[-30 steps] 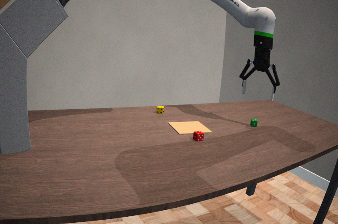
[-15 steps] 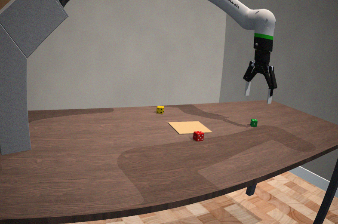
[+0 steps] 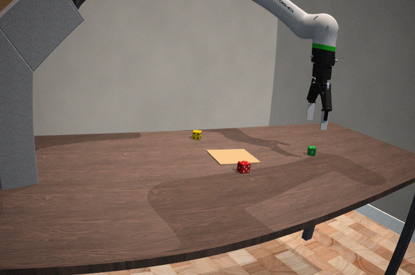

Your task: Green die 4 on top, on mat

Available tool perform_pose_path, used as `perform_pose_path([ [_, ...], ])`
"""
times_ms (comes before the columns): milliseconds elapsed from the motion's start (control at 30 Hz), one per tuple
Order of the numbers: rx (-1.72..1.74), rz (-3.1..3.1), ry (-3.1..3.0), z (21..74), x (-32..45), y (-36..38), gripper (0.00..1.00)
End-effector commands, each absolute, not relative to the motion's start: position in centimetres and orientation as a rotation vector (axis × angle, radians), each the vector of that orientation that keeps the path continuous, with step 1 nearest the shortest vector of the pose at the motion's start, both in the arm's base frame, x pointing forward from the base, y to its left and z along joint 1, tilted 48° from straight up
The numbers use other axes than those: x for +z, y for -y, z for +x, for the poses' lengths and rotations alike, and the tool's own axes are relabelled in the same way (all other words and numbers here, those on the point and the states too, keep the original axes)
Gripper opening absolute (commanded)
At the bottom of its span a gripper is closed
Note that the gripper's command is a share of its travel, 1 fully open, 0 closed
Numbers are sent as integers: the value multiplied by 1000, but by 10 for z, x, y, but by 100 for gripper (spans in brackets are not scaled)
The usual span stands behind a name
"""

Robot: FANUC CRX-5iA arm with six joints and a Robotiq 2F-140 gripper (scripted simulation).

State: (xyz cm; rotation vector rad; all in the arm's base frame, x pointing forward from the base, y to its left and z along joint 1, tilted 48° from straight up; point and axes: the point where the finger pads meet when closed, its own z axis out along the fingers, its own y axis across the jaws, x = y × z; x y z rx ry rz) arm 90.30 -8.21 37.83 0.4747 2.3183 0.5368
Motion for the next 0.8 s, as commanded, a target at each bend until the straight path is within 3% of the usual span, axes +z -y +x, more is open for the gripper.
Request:
perform_pose_path([
  [0, 601, 666, -2297, 905, 377, 82, 100],
  [167, 632, 745, -2282, 906, 376, 81, 100],
  [200, 632, 745, -2282, 906, 376, 81, 35],
  [767, 632, 745, -2282, 906, 376, 81, 35],
])
